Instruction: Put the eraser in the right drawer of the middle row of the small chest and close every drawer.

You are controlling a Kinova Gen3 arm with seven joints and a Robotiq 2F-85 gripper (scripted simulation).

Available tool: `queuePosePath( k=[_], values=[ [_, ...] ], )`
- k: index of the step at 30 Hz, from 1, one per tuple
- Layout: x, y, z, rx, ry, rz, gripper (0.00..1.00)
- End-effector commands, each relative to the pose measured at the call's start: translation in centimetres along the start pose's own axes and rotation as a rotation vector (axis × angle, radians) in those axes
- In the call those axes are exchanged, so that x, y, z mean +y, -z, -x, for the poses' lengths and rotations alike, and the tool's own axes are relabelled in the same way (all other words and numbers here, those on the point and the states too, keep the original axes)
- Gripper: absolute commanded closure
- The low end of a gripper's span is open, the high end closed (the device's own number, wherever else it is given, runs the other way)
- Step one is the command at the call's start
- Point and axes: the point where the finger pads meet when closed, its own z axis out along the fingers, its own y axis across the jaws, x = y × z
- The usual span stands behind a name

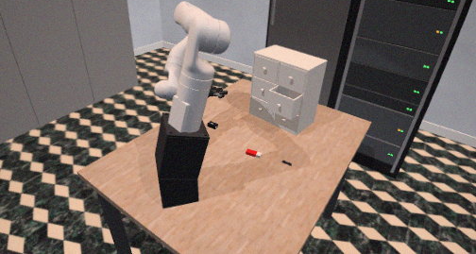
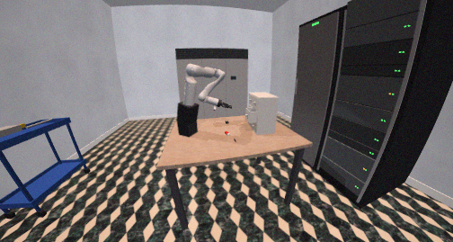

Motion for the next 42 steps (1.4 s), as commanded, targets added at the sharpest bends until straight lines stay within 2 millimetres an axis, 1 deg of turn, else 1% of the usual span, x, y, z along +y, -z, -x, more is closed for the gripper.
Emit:
queuePosePath(
  k=[1, 20, 32, 42],
  values=[
    [0.0, 0.0, 0.1, 0.0, -0.001, 0.0, 0.67],
    [0.0, 0.5, 0.4, 0.053, -0.001, 0.0, 0.67],
    [0.0, 1.1, 0.8, 0.125, -0.001, 0.0, 0.67],
    [0.0, 2.0, 1.3, 0.228, -0.001, 0.0, 0.67]
  ],
)
